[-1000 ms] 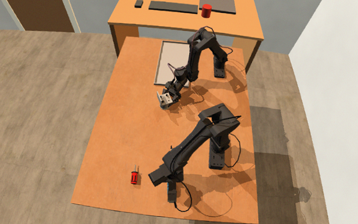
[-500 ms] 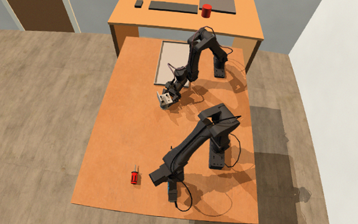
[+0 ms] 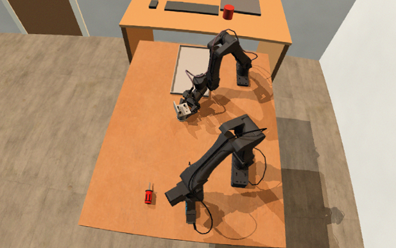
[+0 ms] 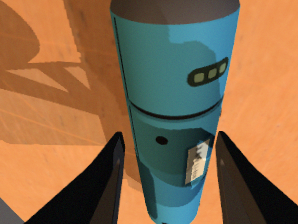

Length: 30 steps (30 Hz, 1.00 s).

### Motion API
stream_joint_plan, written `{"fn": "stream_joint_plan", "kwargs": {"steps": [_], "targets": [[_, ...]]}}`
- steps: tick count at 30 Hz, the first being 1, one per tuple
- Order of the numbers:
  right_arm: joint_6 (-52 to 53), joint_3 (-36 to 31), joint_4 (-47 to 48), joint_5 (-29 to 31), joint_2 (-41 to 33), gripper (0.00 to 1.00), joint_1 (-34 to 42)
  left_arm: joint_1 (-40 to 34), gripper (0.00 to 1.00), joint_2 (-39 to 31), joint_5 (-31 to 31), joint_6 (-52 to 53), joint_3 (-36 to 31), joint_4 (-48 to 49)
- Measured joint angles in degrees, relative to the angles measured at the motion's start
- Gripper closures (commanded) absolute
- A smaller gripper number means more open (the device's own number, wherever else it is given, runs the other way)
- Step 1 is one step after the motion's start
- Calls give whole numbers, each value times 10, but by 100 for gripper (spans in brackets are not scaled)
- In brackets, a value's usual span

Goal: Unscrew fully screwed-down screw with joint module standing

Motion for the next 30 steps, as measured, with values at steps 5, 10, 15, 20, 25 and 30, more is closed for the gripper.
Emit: {"fn": "stream_joint_plan", "kwargs": {"steps": [5, 10, 15, 20, 25, 30], "targets": [[0, 0, 0, 0, 0, 41, 0, 0, 35, 0, 0, 0, 0, 0], [0, 0, 0, 0, 0, 41, 0, 0, 35, 0, 0, 0, 0, 0], [0, 0, 0, 0, 0, 41, 0, 0, 35, 0, 0, 0, 0, 0], [0, 0, 0, 0, 0, 41, 0, 0, 35, 0, 0, 0, 0, 0], [0, 0, 0, 0, 0, 41, 0, 0, 35, 0, 0, 0, 0, 0], [0, 0, 0, 0, 0, 41, 0, 0, 35, 0, 0, 0, 0, 0]]}}
